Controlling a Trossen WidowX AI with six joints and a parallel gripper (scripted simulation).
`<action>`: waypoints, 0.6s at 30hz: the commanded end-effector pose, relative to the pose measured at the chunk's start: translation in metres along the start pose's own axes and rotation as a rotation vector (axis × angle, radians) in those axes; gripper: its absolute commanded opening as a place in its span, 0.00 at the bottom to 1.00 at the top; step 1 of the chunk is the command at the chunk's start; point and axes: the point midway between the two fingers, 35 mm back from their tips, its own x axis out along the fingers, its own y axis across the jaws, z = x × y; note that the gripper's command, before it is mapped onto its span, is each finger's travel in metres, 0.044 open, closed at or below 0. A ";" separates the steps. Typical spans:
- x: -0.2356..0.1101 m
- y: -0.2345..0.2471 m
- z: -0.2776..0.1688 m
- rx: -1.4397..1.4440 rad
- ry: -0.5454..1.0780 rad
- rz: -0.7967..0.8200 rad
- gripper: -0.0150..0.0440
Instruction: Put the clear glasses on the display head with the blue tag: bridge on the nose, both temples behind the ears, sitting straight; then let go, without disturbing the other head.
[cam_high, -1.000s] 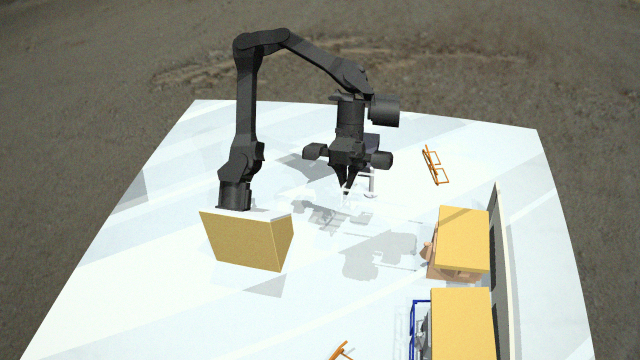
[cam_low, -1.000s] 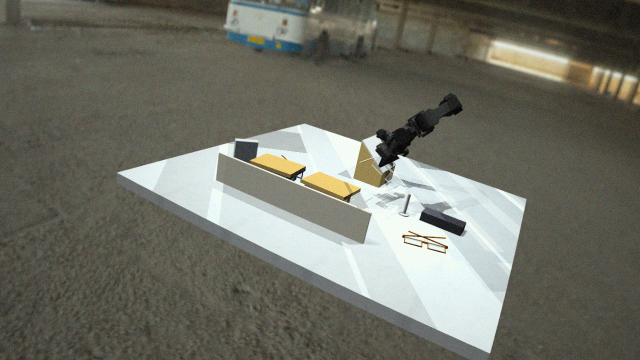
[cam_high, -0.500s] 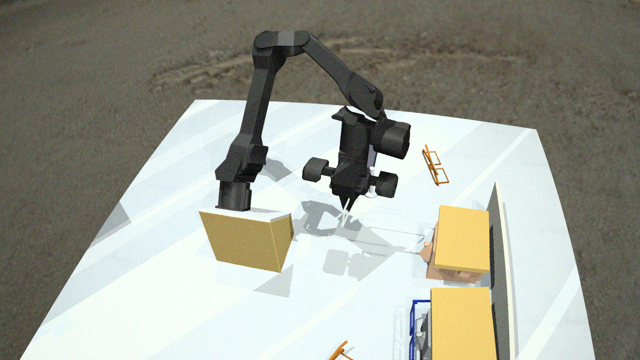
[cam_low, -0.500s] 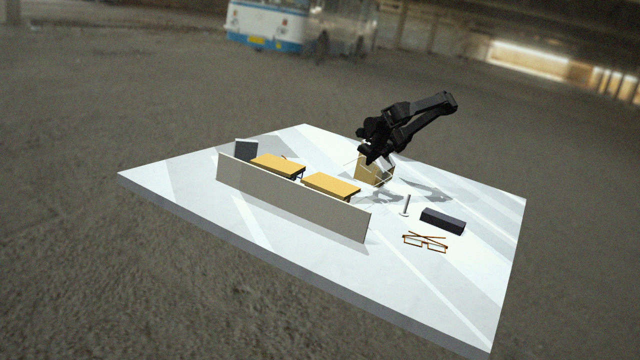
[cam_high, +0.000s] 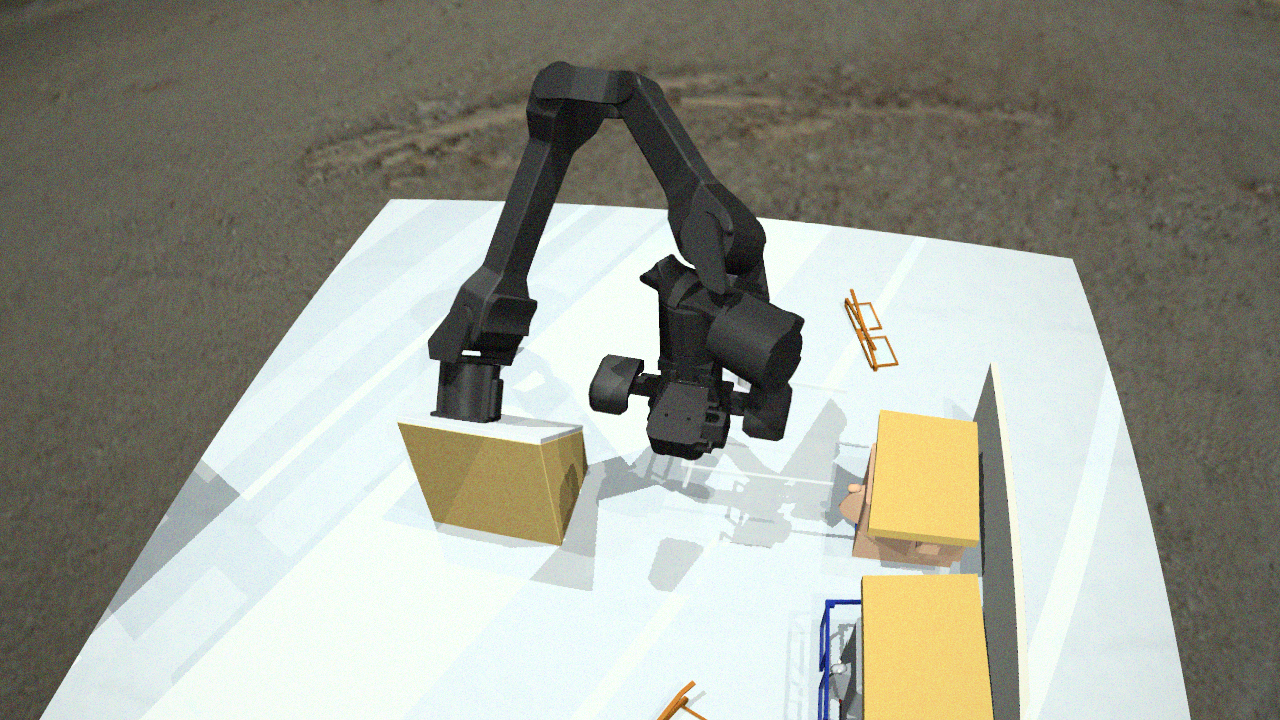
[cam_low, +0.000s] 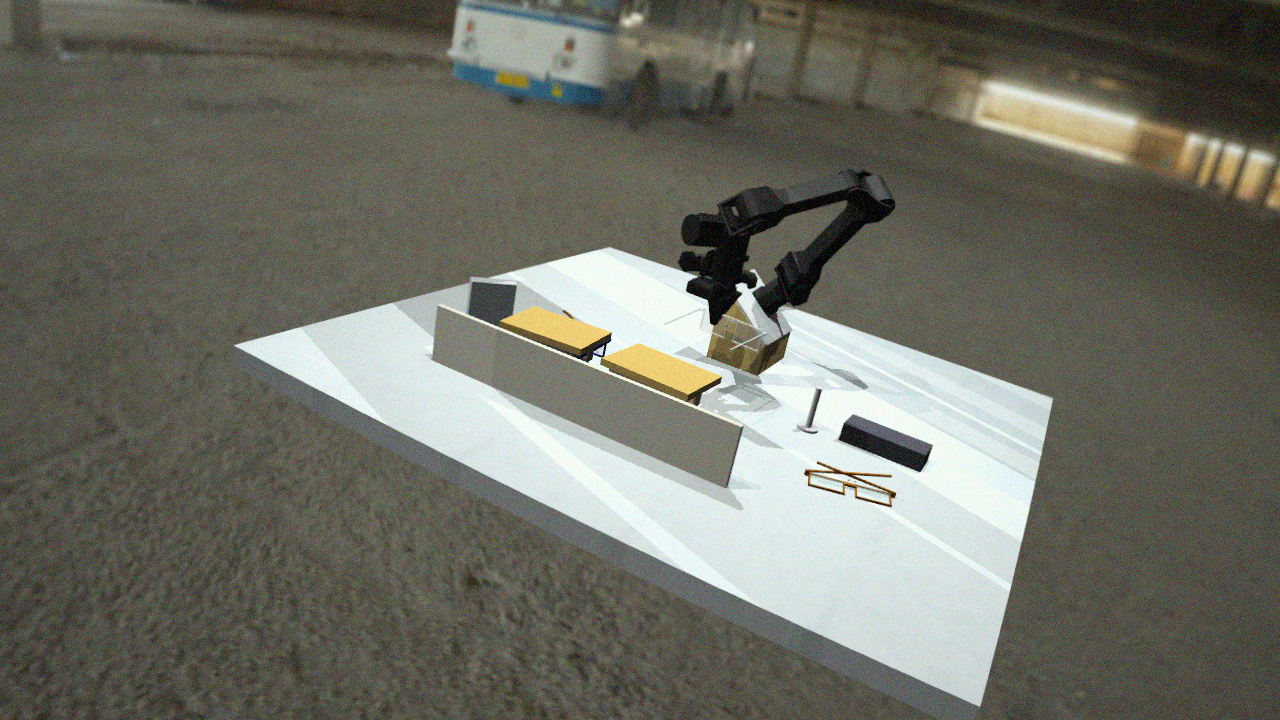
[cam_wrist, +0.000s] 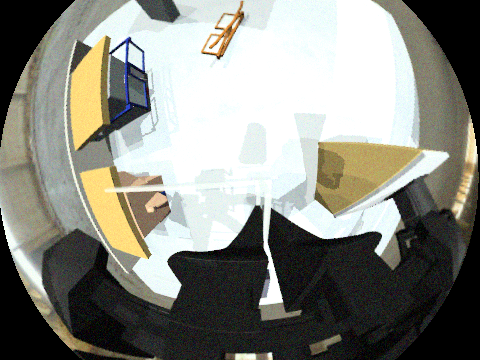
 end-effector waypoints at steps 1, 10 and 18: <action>0.004 0.001 0.000 -0.013 0.034 0.013 0.25; 0.013 0.002 0.000 -0.014 0.028 0.001 0.25; 0.021 0.003 -0.001 -0.014 0.011 -0.001 0.25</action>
